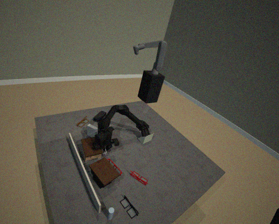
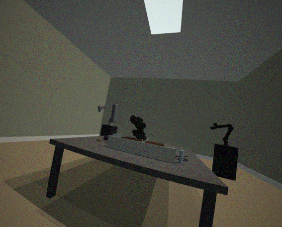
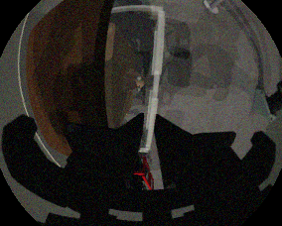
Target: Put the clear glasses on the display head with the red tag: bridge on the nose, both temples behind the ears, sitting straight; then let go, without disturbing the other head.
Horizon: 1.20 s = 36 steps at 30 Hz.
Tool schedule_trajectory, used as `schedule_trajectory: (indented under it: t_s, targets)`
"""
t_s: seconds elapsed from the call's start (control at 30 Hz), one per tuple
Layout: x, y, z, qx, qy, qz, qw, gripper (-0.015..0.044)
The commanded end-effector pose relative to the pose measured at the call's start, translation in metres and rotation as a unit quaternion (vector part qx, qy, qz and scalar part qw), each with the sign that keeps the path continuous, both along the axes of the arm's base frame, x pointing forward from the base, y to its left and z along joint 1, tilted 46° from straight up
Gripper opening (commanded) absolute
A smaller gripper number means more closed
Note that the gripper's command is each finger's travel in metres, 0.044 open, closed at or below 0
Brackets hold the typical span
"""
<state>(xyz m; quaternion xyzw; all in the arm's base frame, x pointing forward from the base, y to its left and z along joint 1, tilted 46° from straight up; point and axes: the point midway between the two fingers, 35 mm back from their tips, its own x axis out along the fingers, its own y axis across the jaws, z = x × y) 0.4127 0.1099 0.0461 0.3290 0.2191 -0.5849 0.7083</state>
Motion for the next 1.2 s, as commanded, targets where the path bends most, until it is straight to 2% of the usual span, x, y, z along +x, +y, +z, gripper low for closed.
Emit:
schedule_trajectory:
  t_s: [0.0,0.67,1.17]
  targets:
    - [0.000,0.000,0.000,0.000,0.000,0.000,1.000,0.0107]
    - [-0.007,0.023,0.025,0.001,0.017,-0.012,1.000,0.0107]
    - [-0.058,0.030,0.026,0.001,0.019,-0.012,1.000,0.0107]
